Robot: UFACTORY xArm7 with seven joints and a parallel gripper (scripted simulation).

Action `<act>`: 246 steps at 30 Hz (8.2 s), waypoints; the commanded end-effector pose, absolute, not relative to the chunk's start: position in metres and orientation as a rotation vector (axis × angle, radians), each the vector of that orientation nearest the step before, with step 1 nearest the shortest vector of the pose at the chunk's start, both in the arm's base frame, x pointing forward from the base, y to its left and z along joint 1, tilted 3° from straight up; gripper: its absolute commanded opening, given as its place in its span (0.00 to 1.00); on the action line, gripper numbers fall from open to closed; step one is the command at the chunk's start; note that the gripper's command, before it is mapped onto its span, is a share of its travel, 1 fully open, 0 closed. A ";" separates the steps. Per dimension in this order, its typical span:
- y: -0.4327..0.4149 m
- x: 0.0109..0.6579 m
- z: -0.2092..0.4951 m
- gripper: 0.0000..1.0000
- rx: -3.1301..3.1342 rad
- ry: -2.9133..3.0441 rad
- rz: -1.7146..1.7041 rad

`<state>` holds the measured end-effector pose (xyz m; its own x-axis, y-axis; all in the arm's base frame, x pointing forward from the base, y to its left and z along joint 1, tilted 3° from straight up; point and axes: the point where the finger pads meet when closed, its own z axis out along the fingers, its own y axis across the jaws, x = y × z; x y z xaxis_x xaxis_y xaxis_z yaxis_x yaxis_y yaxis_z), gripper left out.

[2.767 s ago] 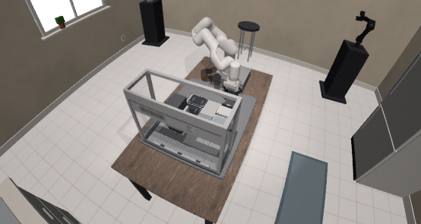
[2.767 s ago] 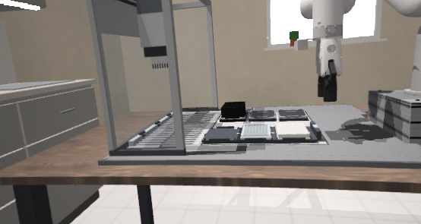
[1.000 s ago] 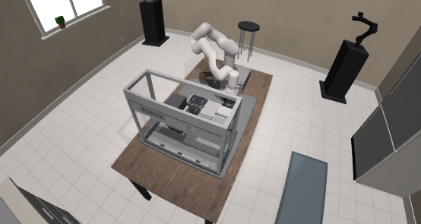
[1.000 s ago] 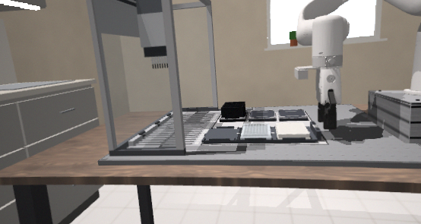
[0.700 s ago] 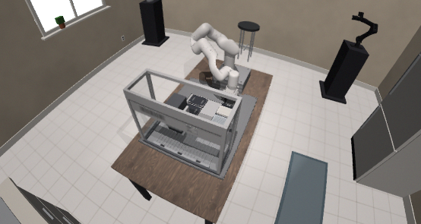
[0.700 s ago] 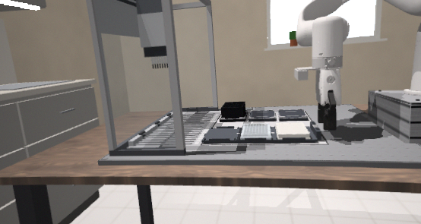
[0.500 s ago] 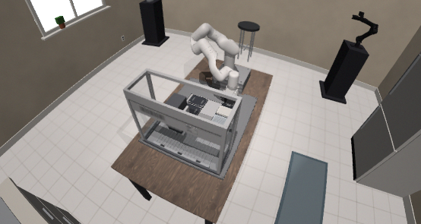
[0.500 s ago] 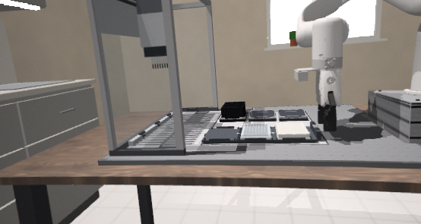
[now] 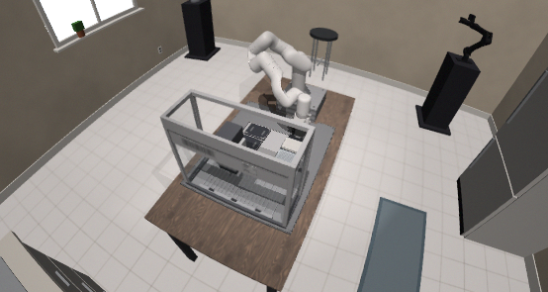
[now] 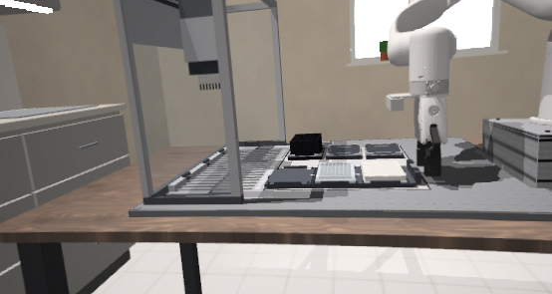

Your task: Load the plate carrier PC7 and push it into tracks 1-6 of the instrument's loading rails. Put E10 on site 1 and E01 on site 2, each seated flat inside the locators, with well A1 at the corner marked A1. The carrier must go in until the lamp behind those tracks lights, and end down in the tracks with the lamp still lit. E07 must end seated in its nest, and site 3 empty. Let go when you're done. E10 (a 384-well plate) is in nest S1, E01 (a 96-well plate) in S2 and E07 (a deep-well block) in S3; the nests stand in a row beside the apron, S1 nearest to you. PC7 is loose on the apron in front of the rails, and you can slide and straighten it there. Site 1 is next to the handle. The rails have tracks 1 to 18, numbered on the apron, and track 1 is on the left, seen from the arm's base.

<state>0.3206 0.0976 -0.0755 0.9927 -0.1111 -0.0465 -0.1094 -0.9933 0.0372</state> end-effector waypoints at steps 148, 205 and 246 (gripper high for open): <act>0.086 0.432 -0.088 0.82 3.102 -0.171 -0.070; 0.080 0.480 -0.090 0.82 3.103 -0.171 -0.070; 0.076 0.517 -0.091 0.82 3.103 -0.172 -0.070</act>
